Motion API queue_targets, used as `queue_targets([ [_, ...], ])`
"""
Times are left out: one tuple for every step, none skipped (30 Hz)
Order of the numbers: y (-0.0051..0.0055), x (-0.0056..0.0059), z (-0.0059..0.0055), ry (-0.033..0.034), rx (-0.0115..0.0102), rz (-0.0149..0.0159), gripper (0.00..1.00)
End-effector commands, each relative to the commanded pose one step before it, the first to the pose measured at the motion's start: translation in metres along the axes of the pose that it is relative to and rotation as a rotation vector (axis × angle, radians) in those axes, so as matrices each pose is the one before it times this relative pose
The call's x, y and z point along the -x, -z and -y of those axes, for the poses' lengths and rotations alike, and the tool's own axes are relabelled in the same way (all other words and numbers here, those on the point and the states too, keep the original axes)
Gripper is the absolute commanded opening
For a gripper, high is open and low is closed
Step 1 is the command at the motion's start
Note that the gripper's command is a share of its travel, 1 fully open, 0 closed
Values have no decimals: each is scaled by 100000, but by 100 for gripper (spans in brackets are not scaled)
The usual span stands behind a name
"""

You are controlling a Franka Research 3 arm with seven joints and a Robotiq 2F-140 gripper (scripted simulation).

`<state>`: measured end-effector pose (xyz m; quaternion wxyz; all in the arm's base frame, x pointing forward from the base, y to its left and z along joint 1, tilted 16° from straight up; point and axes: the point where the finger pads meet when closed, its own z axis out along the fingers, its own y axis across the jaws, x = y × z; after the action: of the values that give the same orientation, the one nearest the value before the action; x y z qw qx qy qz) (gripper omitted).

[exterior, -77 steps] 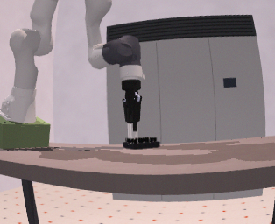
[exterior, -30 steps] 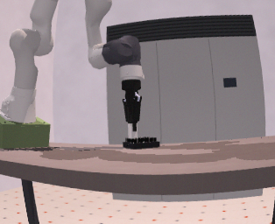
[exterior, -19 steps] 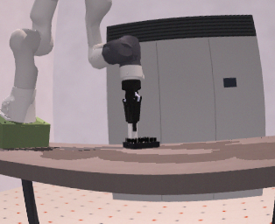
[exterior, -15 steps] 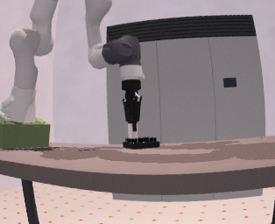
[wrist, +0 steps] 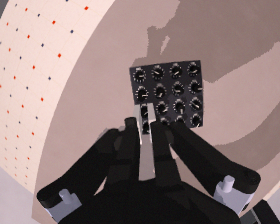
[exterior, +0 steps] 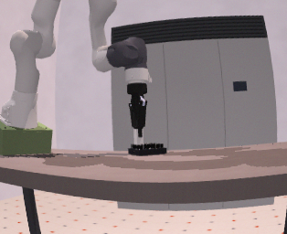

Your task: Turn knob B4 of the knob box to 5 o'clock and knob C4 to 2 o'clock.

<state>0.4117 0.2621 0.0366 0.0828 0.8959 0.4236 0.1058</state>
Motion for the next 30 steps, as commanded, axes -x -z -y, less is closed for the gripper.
queue_targets([
  [-7,-100,48,-7249,54,-350,5],
  [0,0,0,-1361,0,0,5],
  [0,0,0,-1433,0,0,5],
  [0,0,0,-1504,0,0,5],
  [0,0,0,-1574,0,0,5],
  [0,0,0,-1644,0,0,5],
  [0,0,0,-1712,0,0,5],
  [0,0,0,-1779,0,0,5],
  [0,0,0,-1845,0,0,5],
  [0,0,0,-1909,0,0,5],
  [0,0,0,-1971,0,0,5],
  [0,0,0,-2031,0,0,5],
  [0,0,0,-2090,0,0,5],
  [0,0,0,0,0,0,5],
  [0,0,0,0,0,0,5],
  [0,0,0,-2146,0,0,5],
  [0,0,0,-2200,0,0,5],
  [0,0,0,-2252,0,0,5],
  [0,0,0,-2302,0,0,5],
  [0,0,0,-1706,0,0,5],
  [0,0,0,-1594,0,0,5],
  [0,0,0,-1577,0,0,5],
  [0,0,0,-1561,0,0,5],
  [0,0,0,-1549,0,0,5],
  [0,0,0,-1537,0,0,5],
  [0,0,0,-1526,0,0,5],
  [0,0,0,-1518,0,0,5],
  [0,0,0,-1510,0,0,5],
  [0,0,0,-1503,0,0,5],
  [0,0,0,-1498,0,0,5],
])
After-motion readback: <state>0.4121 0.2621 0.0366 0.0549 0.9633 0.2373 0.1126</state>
